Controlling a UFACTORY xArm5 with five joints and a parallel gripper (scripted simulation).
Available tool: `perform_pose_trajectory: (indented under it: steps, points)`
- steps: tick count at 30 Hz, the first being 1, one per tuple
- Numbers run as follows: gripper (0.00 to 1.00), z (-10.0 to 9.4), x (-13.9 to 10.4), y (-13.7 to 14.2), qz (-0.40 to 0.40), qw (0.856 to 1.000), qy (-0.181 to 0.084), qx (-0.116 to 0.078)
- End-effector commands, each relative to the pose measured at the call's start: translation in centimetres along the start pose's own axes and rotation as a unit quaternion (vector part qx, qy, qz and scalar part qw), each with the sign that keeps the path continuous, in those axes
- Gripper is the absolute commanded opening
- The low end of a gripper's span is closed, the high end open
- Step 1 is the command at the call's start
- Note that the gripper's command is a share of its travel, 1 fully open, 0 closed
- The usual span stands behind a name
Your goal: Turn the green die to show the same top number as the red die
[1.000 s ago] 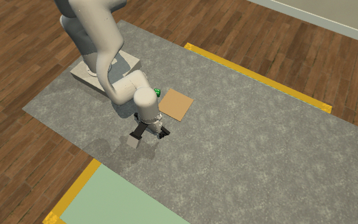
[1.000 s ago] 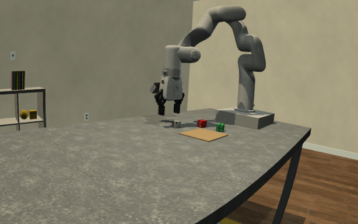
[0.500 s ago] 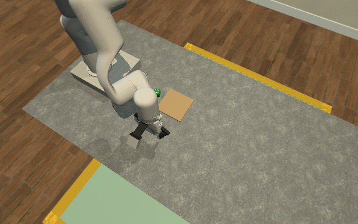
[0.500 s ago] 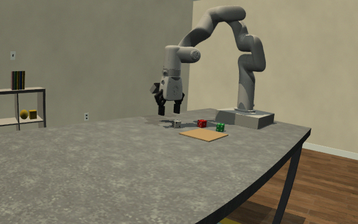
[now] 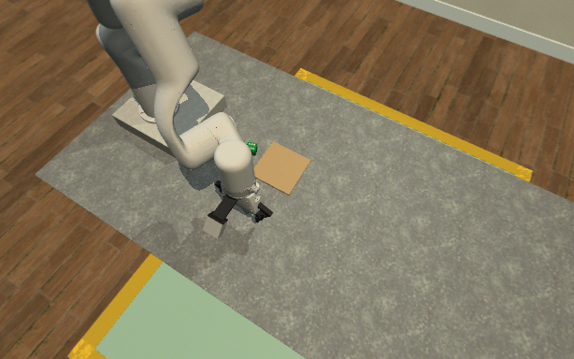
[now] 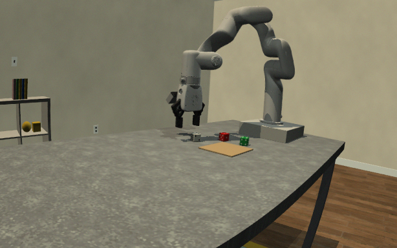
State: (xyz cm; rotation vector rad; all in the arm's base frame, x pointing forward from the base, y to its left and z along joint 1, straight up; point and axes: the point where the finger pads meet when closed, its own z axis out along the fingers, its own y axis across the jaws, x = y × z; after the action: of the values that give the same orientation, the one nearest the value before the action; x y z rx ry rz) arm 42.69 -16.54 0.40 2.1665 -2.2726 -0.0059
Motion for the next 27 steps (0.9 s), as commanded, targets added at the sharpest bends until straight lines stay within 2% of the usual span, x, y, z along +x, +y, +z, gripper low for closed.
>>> perform_pose_trajectory:
  steps: [1, 5, 10, 12, 21, 27]
  points:
    - [1.00, -0.1, 0.0, -0.1, 0.000, 1.000, 0.001, 0.002]
    - [1.00, -0.1, -0.1, 0.2, 0.000, 1.000, 0.001, 0.002]
    - [1.00, -0.1, -1.5, 2.5, 0.000, 1.000, 0.001, 0.002]
    - [1.00, -0.1, -1.5, 2.5, 0.000, 1.000, 0.001, 0.002]
    - [1.00, 0.0, -5.0, 8.8, 0.000, 1.000, 0.001, 0.002]
    - [1.00, 0.0, -5.7, 9.9, 0.000, 1.000, 0.001, 0.002]
